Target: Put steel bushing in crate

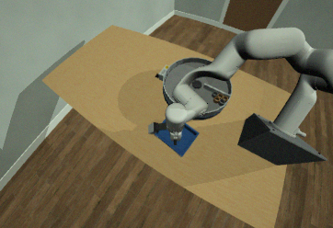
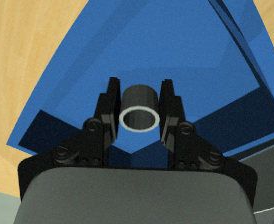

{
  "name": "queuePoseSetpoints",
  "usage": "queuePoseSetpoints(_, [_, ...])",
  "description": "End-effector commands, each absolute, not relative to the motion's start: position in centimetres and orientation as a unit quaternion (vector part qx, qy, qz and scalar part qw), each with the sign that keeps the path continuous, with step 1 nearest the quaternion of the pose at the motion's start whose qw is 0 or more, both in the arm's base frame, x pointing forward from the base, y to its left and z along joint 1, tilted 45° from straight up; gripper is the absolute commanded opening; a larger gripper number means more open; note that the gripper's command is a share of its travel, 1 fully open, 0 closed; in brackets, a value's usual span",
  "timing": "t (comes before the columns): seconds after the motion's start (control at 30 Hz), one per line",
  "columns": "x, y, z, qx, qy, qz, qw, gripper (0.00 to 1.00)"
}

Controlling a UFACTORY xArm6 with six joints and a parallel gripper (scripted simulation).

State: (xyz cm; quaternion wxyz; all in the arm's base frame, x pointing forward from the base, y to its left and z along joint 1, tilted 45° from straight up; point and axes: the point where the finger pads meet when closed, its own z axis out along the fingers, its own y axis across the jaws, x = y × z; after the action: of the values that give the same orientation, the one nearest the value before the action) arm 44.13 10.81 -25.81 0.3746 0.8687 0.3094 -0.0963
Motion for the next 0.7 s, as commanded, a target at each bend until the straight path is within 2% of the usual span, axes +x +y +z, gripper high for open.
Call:
queuePoseSetpoints(0.0, [44.29, 10.95, -25.75, 0.869, 0.310, -0.094, 0.374, 0.00])
queuePoseSetpoints(0.5, [44.29, 10.95, -25.76, 0.869, 0.310, -0.094, 0.374, 0.00])
queuePoseSetpoints(0.53, [44.29, 10.95, -25.76, 0.869, 0.310, -0.094, 0.374, 0.41])
queuePoseSetpoints(0.67, [44.29, 10.95, -25.76, 0.869, 0.310, -0.094, 0.374, 0.41])
